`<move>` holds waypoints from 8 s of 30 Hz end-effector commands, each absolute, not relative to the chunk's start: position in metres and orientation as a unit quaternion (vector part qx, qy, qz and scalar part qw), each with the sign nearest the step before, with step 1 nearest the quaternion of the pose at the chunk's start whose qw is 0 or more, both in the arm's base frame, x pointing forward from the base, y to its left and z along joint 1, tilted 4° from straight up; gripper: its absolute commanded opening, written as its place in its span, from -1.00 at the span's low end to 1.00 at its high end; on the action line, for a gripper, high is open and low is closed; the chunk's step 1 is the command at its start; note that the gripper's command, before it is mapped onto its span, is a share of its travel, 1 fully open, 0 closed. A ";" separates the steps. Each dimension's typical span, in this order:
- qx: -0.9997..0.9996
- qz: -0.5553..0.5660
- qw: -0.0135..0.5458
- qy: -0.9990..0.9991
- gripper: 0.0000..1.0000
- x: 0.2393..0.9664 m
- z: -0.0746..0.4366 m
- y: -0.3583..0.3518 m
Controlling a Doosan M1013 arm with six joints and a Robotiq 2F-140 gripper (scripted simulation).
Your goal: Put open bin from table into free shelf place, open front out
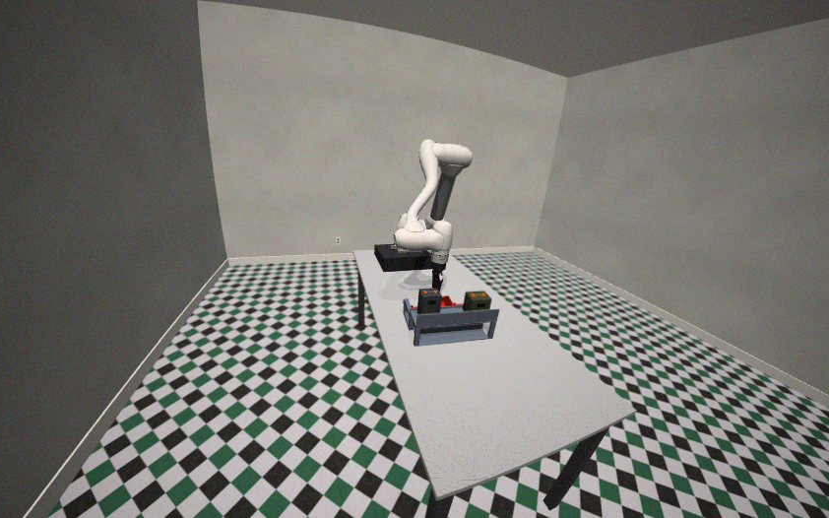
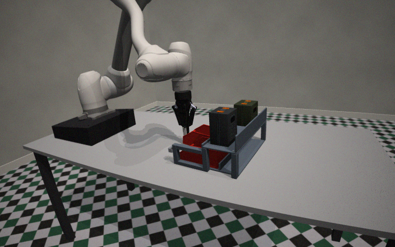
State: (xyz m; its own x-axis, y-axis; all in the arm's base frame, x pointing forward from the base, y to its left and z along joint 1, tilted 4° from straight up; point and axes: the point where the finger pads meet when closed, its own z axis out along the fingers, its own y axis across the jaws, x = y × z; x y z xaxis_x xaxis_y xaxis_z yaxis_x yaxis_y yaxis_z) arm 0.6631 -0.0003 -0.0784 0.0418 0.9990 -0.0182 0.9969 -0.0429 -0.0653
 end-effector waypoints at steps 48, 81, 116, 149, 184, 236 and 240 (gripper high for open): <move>-0.722 0.029 0.017 -0.692 -1.00 0.664 -0.078 0.000; -0.722 0.029 0.017 -0.692 -1.00 0.672 -0.079 -0.001; -0.722 0.029 0.017 -0.692 -1.00 0.692 -0.080 -0.002; -0.722 0.029 0.017 -0.692 -1.00 0.712 -0.082 -0.002; -0.722 0.029 0.017 -0.692 -1.00 0.725 -0.082 -0.003; -0.722 0.029 0.017 -0.692 -1.00 0.726 -0.082 -0.003; -0.722 0.029 0.017 -0.692 -1.00 0.726 -0.082 -0.003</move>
